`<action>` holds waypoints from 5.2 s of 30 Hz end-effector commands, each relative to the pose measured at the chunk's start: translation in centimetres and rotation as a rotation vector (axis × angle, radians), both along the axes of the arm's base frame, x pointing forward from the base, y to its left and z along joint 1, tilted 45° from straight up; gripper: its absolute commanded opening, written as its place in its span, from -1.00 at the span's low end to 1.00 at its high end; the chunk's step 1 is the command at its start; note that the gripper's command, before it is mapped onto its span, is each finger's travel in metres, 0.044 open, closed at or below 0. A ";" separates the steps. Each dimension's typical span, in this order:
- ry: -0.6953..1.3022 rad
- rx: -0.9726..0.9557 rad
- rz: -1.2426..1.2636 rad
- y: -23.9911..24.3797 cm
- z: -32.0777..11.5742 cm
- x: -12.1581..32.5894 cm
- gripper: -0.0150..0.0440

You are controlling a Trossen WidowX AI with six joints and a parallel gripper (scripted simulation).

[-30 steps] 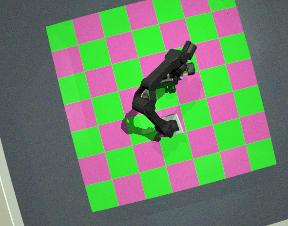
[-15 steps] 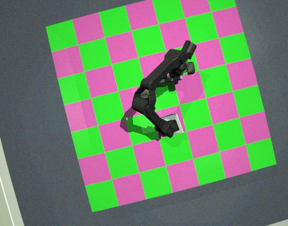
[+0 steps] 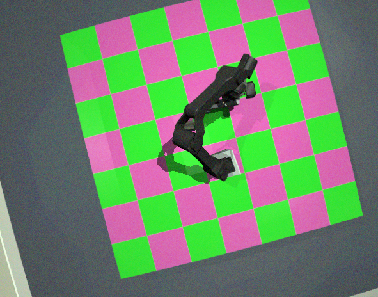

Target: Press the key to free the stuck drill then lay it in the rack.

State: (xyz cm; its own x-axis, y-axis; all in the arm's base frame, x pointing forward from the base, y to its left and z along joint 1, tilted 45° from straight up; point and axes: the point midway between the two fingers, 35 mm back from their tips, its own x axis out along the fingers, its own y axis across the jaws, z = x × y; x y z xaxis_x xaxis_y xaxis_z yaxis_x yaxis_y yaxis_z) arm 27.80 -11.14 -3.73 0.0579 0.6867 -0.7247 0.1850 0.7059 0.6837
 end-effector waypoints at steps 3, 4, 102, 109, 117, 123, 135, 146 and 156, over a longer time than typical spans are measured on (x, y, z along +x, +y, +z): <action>0.021 0.012 0.014 1.0 -0.8 -0.5 -0.49; 0.021 0.013 0.014 1.1 -0.8 -0.5 -0.49; -1.076 -0.053 1.136 17.2 3.6 2.9 1.00; -1.076 -0.052 1.136 17.8 2.6 2.8 1.00; -1.080 -0.057 1.143 18.0 2.3 2.9 0.91; -1.080 -0.057 1.143 18.0 2.3 2.9 0.38; -1.080 -0.057 1.143 18.0 2.3 2.9 -0.49; -1.076 -0.052 1.136 18.6 2.8 2.9 -0.49; -1.077 -0.051 1.135 19.5 3.7 3.2 -0.49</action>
State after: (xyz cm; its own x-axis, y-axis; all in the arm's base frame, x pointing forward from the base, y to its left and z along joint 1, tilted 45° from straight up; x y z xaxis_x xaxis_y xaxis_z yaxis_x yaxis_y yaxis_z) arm 30.75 8.09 -0.56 0.0271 0.7042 -0.7095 -0.9815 0.1533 0.1147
